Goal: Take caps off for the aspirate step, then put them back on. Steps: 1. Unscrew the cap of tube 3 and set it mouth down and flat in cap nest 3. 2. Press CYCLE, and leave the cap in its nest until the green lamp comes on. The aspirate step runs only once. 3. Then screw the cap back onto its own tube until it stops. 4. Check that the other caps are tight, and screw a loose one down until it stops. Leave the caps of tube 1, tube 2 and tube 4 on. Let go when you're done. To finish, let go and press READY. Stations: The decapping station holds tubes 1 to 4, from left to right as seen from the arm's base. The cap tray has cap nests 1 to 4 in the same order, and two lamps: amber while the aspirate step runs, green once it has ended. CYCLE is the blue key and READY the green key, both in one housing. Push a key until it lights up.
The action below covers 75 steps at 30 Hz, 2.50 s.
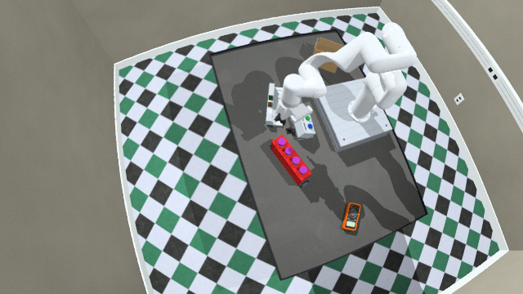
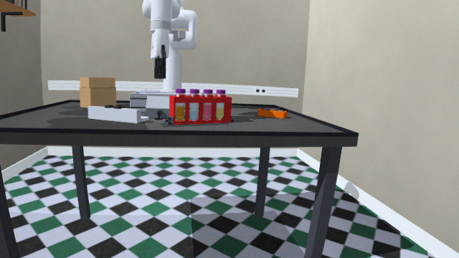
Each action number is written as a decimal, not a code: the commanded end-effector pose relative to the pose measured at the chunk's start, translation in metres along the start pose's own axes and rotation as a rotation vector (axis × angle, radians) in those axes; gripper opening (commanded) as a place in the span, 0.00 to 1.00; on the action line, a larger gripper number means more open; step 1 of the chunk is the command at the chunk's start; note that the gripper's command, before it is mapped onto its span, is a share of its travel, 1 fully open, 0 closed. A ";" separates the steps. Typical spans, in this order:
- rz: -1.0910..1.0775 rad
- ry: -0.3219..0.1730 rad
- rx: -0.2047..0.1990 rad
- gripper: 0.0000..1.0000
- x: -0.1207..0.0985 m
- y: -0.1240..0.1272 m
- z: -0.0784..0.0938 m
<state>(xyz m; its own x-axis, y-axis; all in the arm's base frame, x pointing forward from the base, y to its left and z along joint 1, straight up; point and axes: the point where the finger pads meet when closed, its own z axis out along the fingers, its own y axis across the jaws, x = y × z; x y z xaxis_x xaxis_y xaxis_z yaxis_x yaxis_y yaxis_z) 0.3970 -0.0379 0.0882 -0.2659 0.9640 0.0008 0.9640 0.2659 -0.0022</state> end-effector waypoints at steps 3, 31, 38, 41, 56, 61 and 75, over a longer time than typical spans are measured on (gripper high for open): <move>-0.003 -0.009 -0.002 0.46 -0.001 0.002 -0.001; 0.782 -0.006 -0.006 0.46 0.112 0.069 -0.001; 0.782 -0.006 -0.006 0.46 0.112 0.069 0.002; 0.782 -0.006 -0.006 0.46 0.112 0.069 0.012; 0.782 -0.006 -0.005 0.46 0.112 0.070 0.035; 0.782 -0.006 -0.005 0.46 0.112 0.069 0.038; 0.782 -0.006 -0.005 0.46 0.112 0.069 0.044</move>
<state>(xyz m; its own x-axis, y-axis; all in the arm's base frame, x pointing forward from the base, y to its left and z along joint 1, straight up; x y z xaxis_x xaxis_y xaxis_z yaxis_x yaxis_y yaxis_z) 0.4324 0.0879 0.0447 0.4907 0.8713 -0.0028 0.8713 -0.4907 -0.0032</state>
